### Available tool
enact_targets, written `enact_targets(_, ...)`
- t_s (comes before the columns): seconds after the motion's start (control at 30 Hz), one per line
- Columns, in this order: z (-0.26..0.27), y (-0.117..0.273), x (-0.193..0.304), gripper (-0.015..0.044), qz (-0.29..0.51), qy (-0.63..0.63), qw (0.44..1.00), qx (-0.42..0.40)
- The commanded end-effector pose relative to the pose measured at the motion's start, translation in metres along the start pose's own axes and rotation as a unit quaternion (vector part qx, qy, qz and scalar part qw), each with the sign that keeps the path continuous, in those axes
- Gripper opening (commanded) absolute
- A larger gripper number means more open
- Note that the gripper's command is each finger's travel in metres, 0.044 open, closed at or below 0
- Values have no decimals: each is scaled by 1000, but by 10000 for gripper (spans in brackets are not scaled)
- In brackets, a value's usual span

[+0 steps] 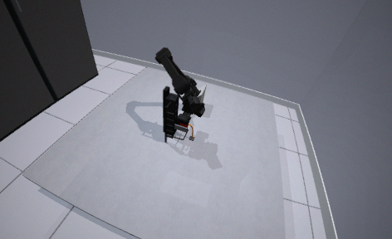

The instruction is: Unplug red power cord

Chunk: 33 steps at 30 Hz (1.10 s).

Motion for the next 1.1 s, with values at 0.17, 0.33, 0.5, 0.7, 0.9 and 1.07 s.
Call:
enact_targets(0.17, 2, -7, 2, 160, 4, 5, 1000, 0)
enact_targets(0.33, 2, -12, 2, 160, 4, 5, 1000, 0)
enact_targets(0.5, 1, -10, 2, 81, 1, 1, 1000, -1)
enact_targets(0.7, 1, -10, 2, 22, 1, 1, 1000, -1)
enact_targets(0.9, 0, -10, 1, 0, 0, 1, 1000, -1)
enact_targets(1.07, -1, -10, -6, 0, 0, 1, 1000, 0)
Point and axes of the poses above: the point midway between the two fingers, 35 mm back from their tips, its own y axis back along the fingers, its own z axis across the jaws, x = y × z, the point moved 10 cm from there along y, back along the fingers, and after that the axes turned 6 degrees about y, right-handed, at the moved point
